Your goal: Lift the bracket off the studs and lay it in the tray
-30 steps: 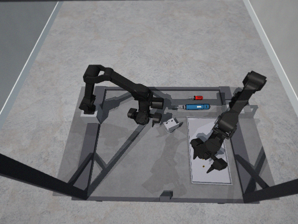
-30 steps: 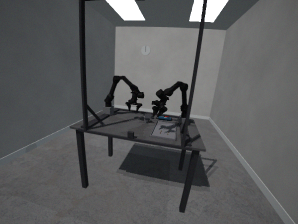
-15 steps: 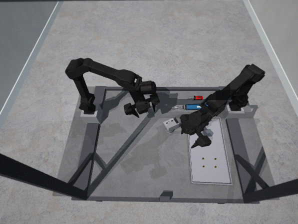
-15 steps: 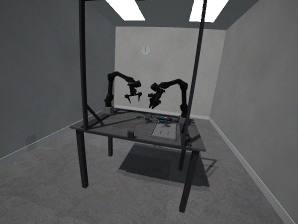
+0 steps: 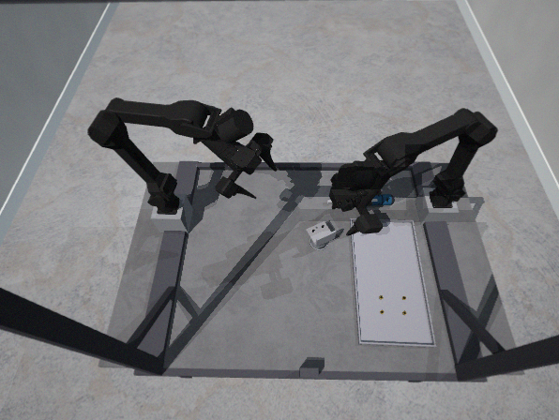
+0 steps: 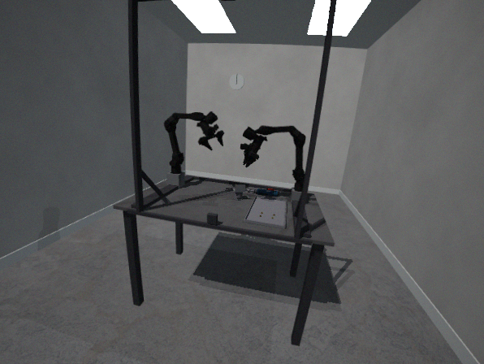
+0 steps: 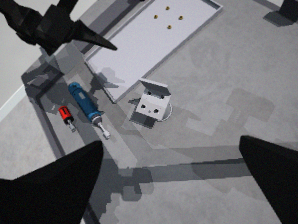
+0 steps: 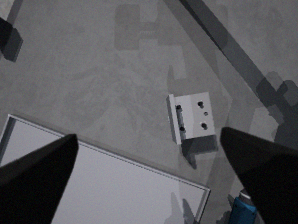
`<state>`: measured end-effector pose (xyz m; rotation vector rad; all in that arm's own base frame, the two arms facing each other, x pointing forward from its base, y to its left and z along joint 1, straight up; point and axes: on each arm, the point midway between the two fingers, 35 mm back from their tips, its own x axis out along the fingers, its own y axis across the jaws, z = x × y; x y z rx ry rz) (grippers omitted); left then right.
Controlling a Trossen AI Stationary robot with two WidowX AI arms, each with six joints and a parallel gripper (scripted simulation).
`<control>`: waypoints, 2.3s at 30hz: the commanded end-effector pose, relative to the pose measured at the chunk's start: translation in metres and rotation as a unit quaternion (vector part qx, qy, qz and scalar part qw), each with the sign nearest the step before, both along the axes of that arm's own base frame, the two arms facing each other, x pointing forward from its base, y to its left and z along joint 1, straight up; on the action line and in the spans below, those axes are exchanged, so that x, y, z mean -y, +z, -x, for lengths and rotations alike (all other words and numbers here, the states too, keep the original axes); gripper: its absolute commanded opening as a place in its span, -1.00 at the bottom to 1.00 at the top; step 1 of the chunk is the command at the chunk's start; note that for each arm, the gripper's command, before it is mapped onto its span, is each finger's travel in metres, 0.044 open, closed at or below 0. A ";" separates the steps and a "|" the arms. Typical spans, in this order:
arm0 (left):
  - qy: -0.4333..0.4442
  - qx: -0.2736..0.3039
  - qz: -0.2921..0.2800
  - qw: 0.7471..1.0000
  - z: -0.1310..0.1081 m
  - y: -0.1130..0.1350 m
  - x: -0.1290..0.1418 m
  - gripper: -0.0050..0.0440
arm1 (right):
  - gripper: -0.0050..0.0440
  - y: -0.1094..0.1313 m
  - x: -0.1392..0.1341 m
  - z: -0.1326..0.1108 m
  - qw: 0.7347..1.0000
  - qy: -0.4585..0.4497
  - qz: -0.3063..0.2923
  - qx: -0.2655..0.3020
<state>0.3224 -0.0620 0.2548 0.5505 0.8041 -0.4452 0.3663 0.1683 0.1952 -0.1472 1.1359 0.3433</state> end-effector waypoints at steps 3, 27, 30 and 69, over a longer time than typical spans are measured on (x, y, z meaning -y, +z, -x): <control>0.123 0.071 0.088 0.986 0.033 0.054 -0.013 1.00 | 1.00 0.001 0.036 -0.016 1.000 -0.009 0.020 -0.014; 0.229 0.123 0.202 0.944 0.069 0.092 -0.027 1.00 | 0.71 0.001 0.065 -0.027 0.998 -0.031 0.041 -0.022; 0.229 0.124 0.201 0.944 0.069 0.092 -0.027 1.00 | 0.61 -0.002 0.062 -0.028 0.998 -0.026 0.043 -0.026; 0.226 0.129 0.203 0.944 0.069 0.096 -0.026 1.00 | -0.27 -0.155 0.020 -0.036 0.975 0.063 0.112 -0.181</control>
